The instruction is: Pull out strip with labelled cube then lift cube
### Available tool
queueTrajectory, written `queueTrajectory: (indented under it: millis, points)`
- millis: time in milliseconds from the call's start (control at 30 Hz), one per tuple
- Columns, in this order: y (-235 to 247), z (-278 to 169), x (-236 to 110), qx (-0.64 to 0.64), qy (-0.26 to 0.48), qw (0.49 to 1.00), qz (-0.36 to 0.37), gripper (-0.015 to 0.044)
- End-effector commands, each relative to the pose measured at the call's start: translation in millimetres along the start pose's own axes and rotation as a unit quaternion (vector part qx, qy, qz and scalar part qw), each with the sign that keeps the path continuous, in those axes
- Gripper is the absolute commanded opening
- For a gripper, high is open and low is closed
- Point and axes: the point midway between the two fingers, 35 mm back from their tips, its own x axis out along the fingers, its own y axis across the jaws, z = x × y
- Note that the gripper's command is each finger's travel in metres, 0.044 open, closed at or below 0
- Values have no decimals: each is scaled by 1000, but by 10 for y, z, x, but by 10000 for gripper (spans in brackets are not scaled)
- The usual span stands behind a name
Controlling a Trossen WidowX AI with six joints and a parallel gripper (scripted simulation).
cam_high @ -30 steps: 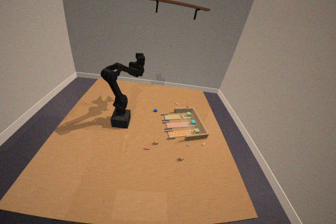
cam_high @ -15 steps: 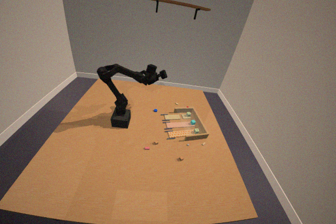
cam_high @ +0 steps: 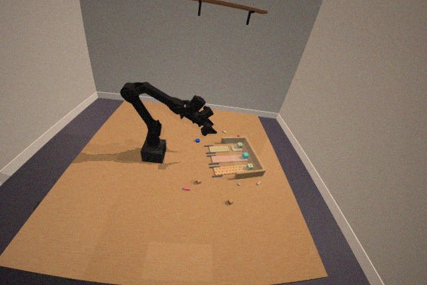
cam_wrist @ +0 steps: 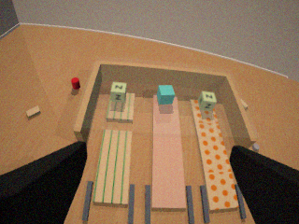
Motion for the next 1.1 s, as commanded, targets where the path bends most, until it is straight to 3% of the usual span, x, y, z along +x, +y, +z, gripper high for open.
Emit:
queueTrajectory:
  millis: [0, 867, 1067]
  points:
    - [-254, -175, -26, 69, 26, 996, -50, 400]
    - [-254, -175, -26, 69, 26, 996, -50, 400]
    - [-445, -123, 223, 46, 116, 991, -57, 243]
